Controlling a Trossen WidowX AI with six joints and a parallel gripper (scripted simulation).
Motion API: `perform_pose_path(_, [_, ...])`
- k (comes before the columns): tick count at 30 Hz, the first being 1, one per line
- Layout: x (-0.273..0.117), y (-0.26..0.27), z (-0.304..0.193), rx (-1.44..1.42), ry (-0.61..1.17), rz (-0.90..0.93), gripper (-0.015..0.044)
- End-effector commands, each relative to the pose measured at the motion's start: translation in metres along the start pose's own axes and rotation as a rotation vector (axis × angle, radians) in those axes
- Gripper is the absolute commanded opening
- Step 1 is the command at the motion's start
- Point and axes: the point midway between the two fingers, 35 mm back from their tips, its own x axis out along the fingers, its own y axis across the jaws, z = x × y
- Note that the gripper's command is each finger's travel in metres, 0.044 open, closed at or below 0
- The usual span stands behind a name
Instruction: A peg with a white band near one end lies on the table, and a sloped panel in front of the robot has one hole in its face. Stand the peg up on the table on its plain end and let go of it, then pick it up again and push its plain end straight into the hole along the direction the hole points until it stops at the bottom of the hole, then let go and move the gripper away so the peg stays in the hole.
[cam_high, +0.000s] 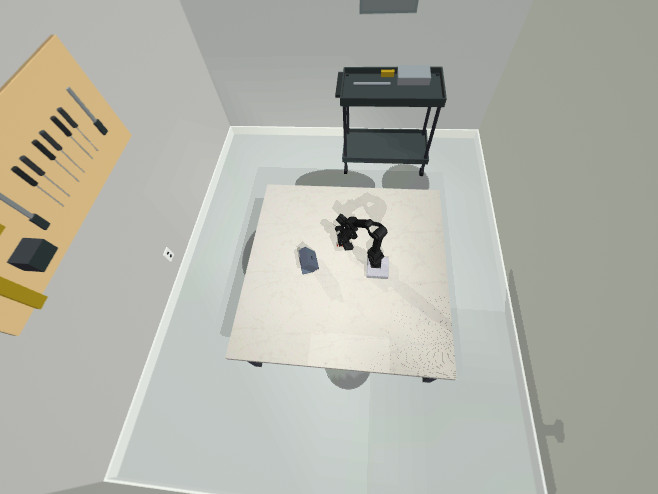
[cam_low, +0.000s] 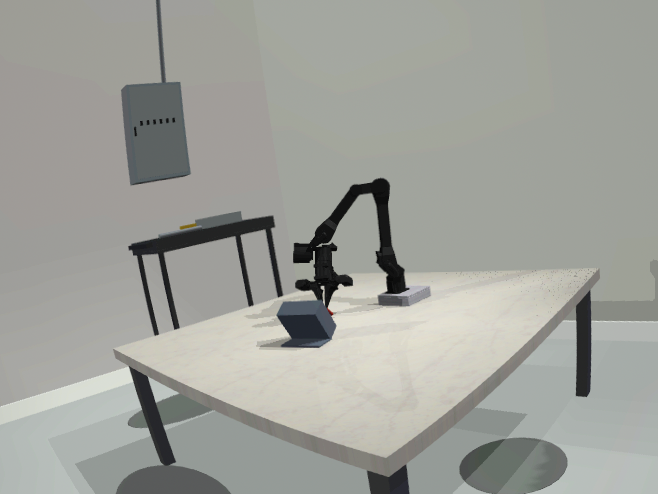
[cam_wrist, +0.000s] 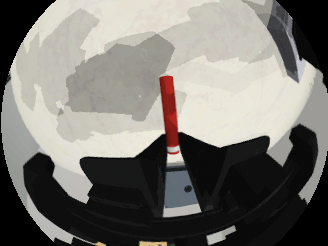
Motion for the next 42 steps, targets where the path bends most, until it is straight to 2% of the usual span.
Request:
perform_pose_path(1, [-0.003, 0.0, 0.001, -0.005, 0.038, 0.004, 0.0049])
perform_pose_path(42, [-0.02, 0.0, 0.023, -0.008, 0.39, 0.003, 0.0049])
